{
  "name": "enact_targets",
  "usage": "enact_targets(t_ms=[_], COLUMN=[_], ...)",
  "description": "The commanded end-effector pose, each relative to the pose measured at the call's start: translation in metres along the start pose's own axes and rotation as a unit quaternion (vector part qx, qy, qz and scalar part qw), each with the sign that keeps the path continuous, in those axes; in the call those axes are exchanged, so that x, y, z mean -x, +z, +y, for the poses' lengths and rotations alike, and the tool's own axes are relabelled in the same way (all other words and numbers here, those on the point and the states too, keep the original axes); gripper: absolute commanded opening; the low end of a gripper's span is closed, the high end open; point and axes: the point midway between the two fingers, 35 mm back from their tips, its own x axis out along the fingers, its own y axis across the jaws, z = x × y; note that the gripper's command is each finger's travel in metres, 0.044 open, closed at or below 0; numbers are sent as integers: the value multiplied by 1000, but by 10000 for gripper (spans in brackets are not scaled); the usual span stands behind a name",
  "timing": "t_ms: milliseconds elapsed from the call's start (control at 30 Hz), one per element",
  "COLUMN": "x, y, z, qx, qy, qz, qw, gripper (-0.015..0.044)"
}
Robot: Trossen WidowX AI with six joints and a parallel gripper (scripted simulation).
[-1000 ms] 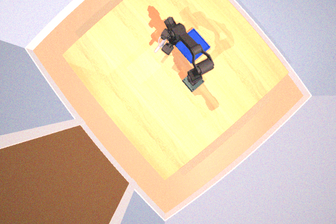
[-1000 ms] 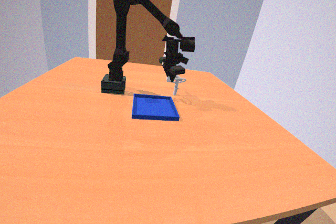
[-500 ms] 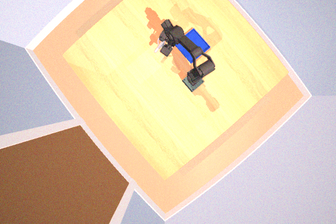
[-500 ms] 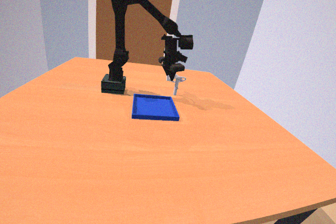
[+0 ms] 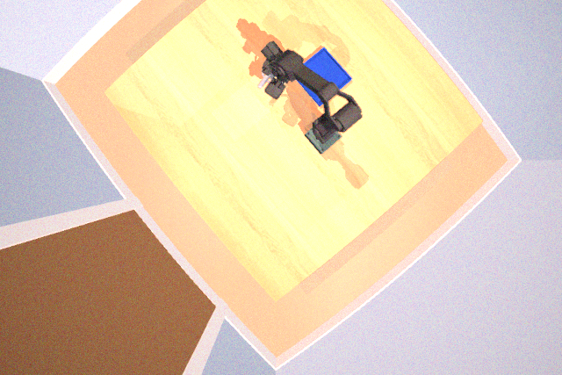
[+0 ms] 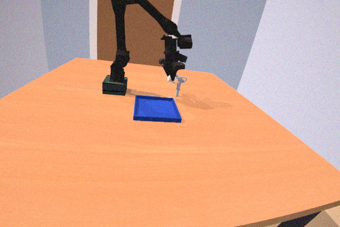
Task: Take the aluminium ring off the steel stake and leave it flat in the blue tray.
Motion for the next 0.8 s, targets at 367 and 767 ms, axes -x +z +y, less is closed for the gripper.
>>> enact_targets(t_ms=[367,767], x=[0,-2], y=[0,0], z=[17,31], qx=[8,15], qy=[-53,-95], qz=[0,-3], qw=[999,995], gripper=[0,0])
